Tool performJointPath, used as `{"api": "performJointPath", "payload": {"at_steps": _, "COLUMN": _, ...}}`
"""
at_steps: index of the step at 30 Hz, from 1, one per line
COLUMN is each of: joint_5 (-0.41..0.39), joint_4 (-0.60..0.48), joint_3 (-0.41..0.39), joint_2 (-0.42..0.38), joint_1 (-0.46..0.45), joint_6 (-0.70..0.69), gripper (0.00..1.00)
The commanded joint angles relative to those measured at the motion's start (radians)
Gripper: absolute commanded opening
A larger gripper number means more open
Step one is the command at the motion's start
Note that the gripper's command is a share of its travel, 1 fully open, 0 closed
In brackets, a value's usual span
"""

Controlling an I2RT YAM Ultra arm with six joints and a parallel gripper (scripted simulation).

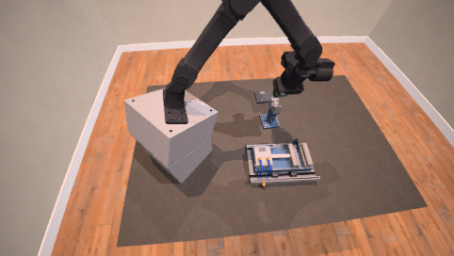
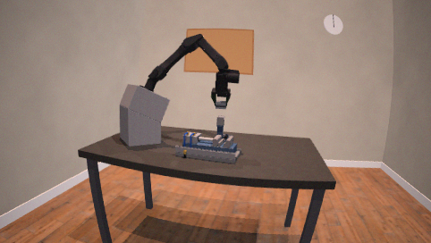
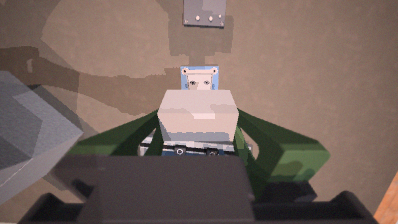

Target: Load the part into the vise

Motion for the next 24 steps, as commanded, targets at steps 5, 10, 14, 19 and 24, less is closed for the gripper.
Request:
{"api": "performJointPath", "payload": {"at_steps": 5, "joint_5": -0.140, "joint_4": -0.028, "joint_3": 0.034, "joint_2": 0.033, "joint_1": -0.045, "joint_6": -0.058, "gripper": 0.00}}
{"api": "performJointPath", "payload": {"at_steps": 10, "joint_5": -0.189, "joint_4": -0.039, "joint_3": 0.041, "joint_2": 0.053, "joint_1": -0.059, "joint_6": -0.084, "gripper": 0.00}}
{"api": "performJointPath", "payload": {"at_steps": 14, "joint_5": -0.225, "joint_4": -0.052, "joint_3": 0.050, "joint_2": 0.070, "joint_1": -0.069, "joint_6": -0.107, "gripper": 0.00}}
{"api": "performJointPath", "payload": {"at_steps": 19, "joint_5": -0.279, "joint_4": -0.070, "joint_3": 0.063, "joint_2": 0.096, "joint_1": -0.084, "joint_6": -0.139, "gripper": 0.00}}
{"api": "performJointPath", "payload": {"at_steps": 24, "joint_5": -0.327, "joint_4": -0.093, "joint_3": 0.078, "joint_2": 0.122, "joint_1": -0.095, "joint_6": -0.173, "gripper": 0.00}}
